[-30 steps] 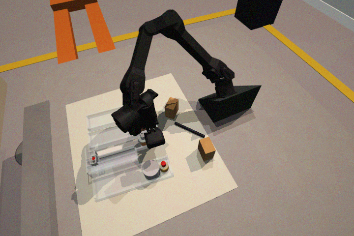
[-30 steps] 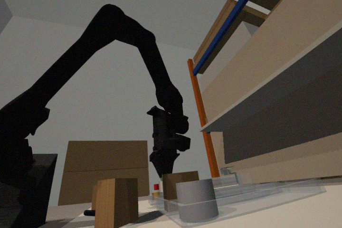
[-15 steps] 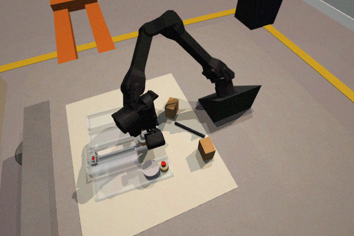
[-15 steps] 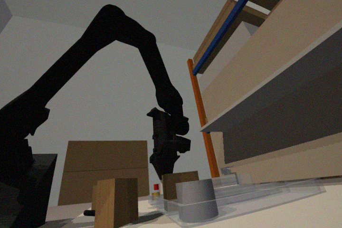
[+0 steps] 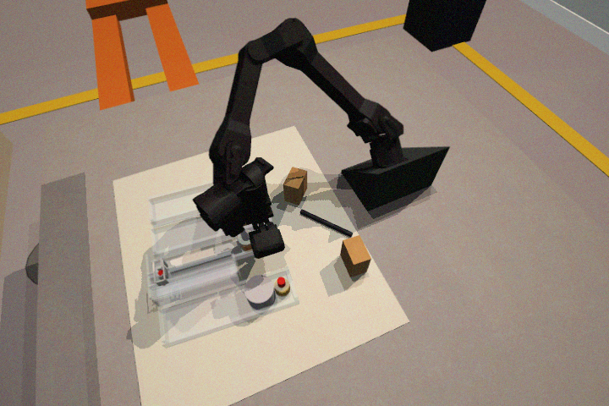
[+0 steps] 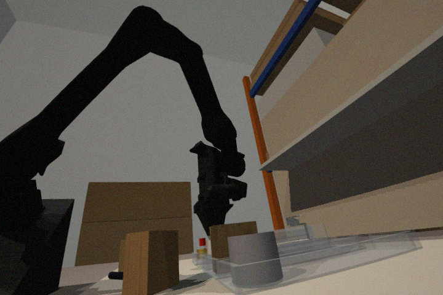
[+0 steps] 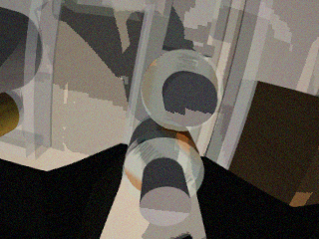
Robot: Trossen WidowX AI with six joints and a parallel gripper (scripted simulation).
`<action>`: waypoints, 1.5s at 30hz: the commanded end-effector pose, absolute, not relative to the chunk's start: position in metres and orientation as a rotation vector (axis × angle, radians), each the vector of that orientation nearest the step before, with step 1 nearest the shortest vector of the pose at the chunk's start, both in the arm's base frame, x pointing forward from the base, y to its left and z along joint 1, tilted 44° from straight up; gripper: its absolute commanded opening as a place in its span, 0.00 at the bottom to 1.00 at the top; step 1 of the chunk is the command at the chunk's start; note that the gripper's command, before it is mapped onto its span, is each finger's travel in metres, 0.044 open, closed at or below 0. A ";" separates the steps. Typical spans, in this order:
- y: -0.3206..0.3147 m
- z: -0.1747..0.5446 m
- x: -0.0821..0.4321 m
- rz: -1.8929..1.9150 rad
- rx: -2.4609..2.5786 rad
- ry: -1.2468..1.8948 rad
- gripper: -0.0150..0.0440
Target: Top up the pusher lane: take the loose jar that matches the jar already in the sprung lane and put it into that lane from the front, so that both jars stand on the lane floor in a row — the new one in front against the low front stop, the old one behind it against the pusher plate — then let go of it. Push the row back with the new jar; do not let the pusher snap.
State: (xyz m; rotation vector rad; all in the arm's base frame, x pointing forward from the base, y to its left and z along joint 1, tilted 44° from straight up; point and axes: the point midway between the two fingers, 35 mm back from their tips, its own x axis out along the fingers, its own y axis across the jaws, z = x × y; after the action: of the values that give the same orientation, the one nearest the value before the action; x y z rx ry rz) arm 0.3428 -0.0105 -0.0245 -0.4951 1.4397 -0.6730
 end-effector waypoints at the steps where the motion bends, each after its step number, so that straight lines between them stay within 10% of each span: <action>1: -0.015 -0.025 0.345 -0.684 -0.500 1.426 0.25; 45: -0.021 -0.031 0.341 -0.684 -0.501 1.426 0.25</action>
State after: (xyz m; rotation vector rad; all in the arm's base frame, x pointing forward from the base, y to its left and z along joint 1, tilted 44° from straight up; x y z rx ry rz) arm 0.3392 -0.0191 -0.0323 -0.4986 1.4417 -0.6752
